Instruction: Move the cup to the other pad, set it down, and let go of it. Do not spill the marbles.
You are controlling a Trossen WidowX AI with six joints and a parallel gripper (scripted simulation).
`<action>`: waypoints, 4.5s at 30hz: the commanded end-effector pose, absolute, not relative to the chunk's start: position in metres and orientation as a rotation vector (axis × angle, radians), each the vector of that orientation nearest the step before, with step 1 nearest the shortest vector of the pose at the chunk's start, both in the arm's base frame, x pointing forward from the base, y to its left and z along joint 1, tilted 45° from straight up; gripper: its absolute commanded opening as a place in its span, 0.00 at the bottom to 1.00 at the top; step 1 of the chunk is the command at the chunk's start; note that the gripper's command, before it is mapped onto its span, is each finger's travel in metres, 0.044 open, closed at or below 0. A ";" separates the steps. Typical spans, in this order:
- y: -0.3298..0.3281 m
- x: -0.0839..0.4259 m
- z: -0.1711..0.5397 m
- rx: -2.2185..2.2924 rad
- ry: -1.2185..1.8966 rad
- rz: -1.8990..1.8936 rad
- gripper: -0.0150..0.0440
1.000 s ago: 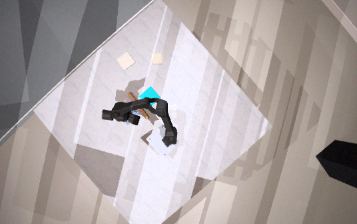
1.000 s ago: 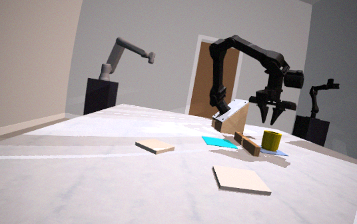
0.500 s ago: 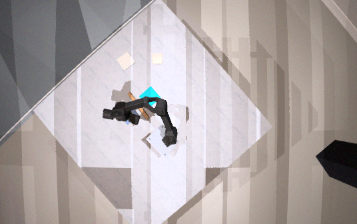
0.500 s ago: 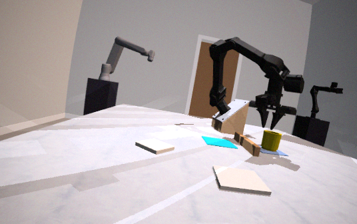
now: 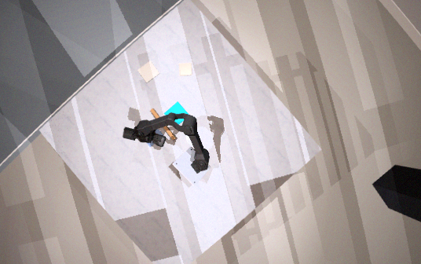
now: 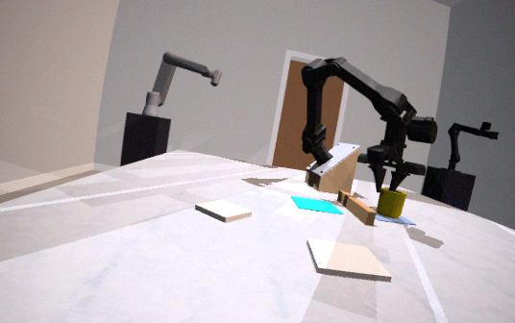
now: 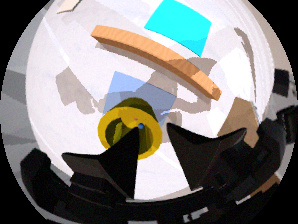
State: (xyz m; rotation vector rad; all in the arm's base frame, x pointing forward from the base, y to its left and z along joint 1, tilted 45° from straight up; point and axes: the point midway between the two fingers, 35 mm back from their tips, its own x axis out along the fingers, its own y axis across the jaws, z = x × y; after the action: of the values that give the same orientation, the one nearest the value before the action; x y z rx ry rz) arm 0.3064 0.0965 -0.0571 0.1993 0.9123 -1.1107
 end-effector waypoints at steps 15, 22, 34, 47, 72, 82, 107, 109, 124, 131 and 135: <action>0.081 0.306 -0.071 0.181 0.913 -1.113 0.54; 0.083 0.307 -0.070 0.193 0.913 -1.115 0.46; 0.083 0.307 -0.070 0.193 0.913 -1.115 0.32; 0.098 0.305 -0.055 0.190 0.915 -1.113 0.25; 0.121 0.295 -0.033 0.169 0.916 -1.108 0.25; 0.115 0.295 -0.026 0.172 0.916 -1.109 0.25; 0.076 0.298 0.014 0.178 0.914 -1.113 0.25; 0.073 0.298 0.017 0.178 0.914 -1.114 0.25; 0.047 0.300 0.044 0.177 0.913 -1.115 0.25; 0.035 0.301 0.056 0.176 0.913 -1.115 0.25; 0.028 0.301 0.063 0.176 0.913 -1.115 0.25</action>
State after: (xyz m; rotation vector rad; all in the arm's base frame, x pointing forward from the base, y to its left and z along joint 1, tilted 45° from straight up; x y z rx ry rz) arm 0.3022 0.0341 0.0569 0.1853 0.9143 -1.1173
